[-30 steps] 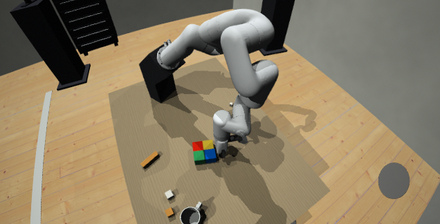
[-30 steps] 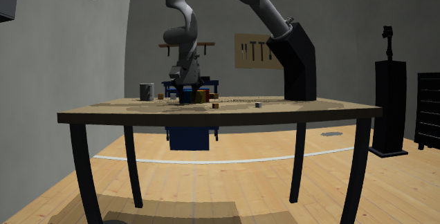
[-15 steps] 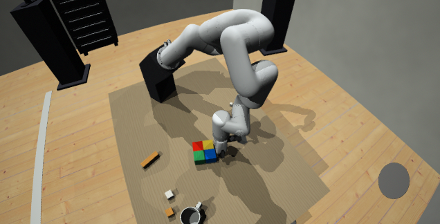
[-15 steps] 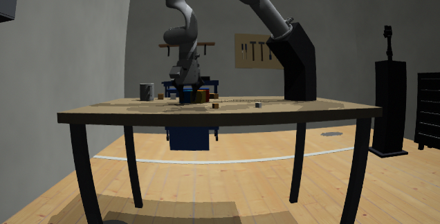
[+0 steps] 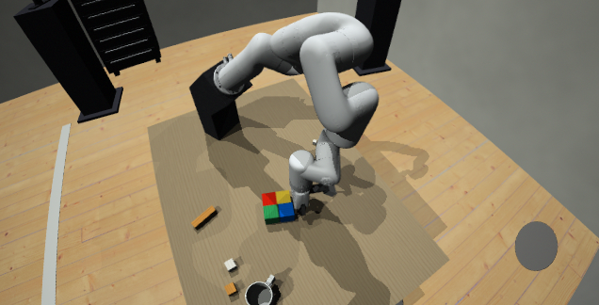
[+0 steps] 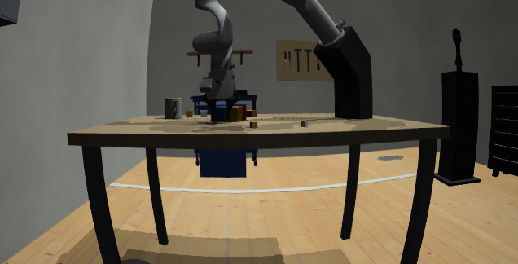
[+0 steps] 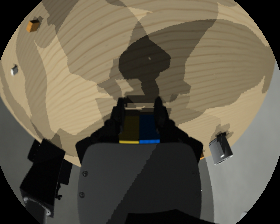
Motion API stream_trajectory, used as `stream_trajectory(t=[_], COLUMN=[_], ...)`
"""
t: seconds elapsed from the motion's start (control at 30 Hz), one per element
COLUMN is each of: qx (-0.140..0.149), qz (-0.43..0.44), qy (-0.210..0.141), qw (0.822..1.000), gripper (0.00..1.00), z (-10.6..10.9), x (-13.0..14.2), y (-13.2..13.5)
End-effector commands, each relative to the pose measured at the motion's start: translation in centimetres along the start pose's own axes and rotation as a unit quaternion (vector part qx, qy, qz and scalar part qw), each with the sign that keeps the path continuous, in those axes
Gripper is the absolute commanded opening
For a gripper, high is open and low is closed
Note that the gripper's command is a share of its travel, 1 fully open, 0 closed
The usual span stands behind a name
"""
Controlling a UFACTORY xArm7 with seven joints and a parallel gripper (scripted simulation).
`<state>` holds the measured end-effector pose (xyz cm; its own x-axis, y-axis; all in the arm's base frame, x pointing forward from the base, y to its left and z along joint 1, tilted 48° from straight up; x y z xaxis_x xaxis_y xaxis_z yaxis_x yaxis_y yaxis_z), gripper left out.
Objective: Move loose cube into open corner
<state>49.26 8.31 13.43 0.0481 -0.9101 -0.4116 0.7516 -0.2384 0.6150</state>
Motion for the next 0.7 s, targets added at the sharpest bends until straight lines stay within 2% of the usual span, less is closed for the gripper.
stream_trajectory(t=[0.0, 0.67], qx=[0.001, 0.001], qz=[0.0, 0.0], qy=[-0.001, -0.001], qw=[1.0, 1.0], gripper=[0.5, 0.5], z=[0.05, 0.05], x=[0.07, 0.66], y=[0.07, -0.08])
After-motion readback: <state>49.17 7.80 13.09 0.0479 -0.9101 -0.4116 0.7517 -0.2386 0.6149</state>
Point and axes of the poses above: the point where the finger pads meet when closed, its own z axis back along the fingers, its own y axis across the jaws, x = y × z, the point moved 4 cm from there along z, back along the fingers, and after that the axes turned 14 degrees about z, right-handed, at the moved point
